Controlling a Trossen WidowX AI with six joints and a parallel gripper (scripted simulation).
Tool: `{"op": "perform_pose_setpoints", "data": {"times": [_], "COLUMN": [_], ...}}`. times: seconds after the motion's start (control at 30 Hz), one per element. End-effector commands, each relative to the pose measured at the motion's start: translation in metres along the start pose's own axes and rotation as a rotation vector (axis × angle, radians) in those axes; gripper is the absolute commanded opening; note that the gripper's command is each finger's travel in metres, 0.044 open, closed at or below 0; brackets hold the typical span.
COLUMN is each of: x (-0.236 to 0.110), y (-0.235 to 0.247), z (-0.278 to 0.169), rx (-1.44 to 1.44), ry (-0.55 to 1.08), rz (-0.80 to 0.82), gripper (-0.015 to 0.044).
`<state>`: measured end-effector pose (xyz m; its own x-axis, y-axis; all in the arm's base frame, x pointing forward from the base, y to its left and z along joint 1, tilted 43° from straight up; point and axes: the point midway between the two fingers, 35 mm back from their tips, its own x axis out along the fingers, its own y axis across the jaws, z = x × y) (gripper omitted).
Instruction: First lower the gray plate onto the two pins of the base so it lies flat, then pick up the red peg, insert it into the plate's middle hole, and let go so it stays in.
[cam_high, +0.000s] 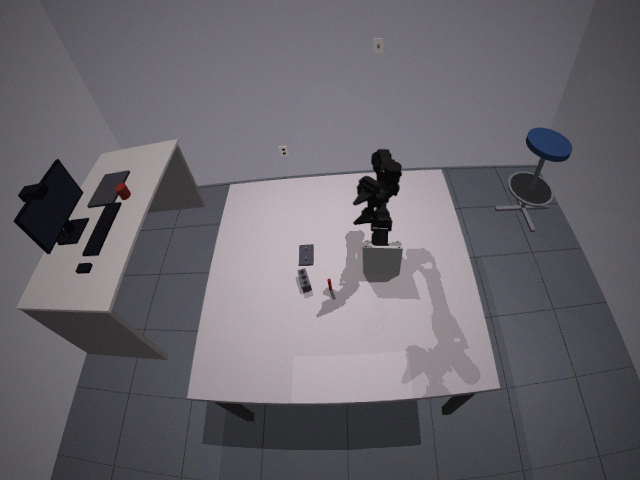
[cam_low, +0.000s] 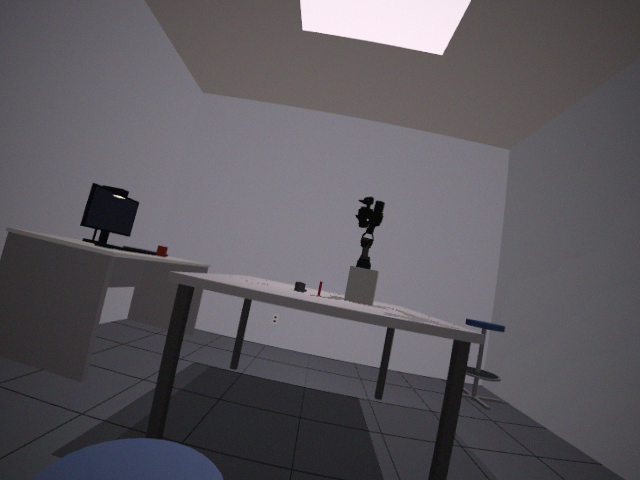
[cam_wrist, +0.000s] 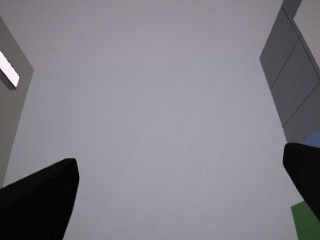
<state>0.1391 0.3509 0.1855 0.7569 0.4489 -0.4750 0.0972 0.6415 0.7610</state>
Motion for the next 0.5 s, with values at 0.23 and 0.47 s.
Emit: {"op": "perform_pose_setpoints", "data": {"times": [0.23,0.47], "x": [0.12,0.157], "y": [-0.096,-0.178], "z": [0.087,0.141], "rx": [0.012,0.096], "ry": [-0.226,-0.312], "rz": [-0.547,-0.891], "gripper": [0.044,0.044]}}
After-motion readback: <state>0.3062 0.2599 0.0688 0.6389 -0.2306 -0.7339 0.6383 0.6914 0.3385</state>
